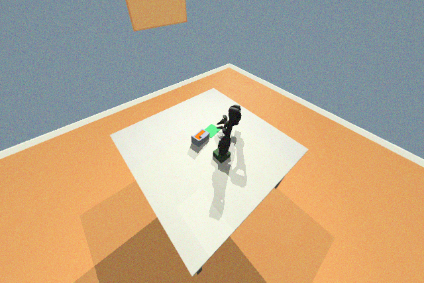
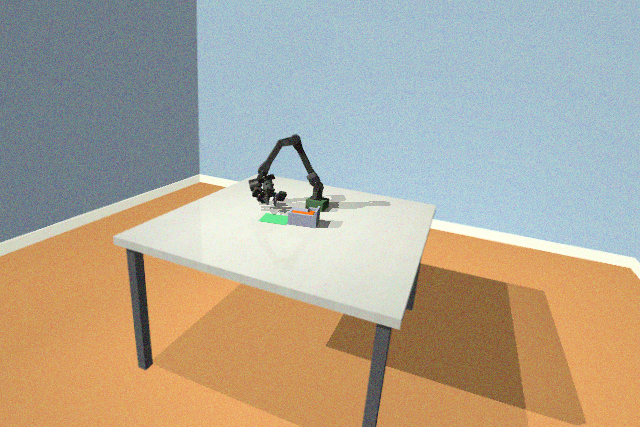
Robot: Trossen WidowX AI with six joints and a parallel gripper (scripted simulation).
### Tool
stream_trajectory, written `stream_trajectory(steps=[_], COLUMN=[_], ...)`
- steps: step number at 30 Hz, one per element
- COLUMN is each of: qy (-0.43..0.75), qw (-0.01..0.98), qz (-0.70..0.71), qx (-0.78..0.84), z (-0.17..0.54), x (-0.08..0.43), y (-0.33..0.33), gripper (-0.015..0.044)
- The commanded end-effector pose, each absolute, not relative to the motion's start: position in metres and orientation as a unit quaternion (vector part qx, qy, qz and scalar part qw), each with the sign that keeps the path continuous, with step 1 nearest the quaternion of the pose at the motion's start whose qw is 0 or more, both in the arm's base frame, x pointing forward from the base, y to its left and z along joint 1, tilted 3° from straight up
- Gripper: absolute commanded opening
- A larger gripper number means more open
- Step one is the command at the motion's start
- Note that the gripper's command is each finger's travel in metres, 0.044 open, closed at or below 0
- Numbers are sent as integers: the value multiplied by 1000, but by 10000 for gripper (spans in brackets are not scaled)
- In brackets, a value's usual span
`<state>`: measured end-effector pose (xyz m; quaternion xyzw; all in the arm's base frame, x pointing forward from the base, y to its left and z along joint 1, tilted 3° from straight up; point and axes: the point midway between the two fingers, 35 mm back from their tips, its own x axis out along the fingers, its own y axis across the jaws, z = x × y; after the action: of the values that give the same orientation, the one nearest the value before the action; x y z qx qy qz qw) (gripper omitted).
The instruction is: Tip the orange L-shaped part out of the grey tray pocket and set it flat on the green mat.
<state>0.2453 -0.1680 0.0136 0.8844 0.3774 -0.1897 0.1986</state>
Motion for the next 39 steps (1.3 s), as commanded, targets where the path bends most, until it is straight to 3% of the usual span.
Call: stream_trajectory(steps=[1, 14, 27, 39], qy=[465, 711, 716, 709], qw=[273, 548, 691, 694], qz=[-185, -102, 83, 93], qx=[822, 429, -53, -78], z=[21, 55, 116, 98], x=[263, 285, 254, 252], y=[-129, 0, 109, 115], gripper=[180, 180, 180, 180])
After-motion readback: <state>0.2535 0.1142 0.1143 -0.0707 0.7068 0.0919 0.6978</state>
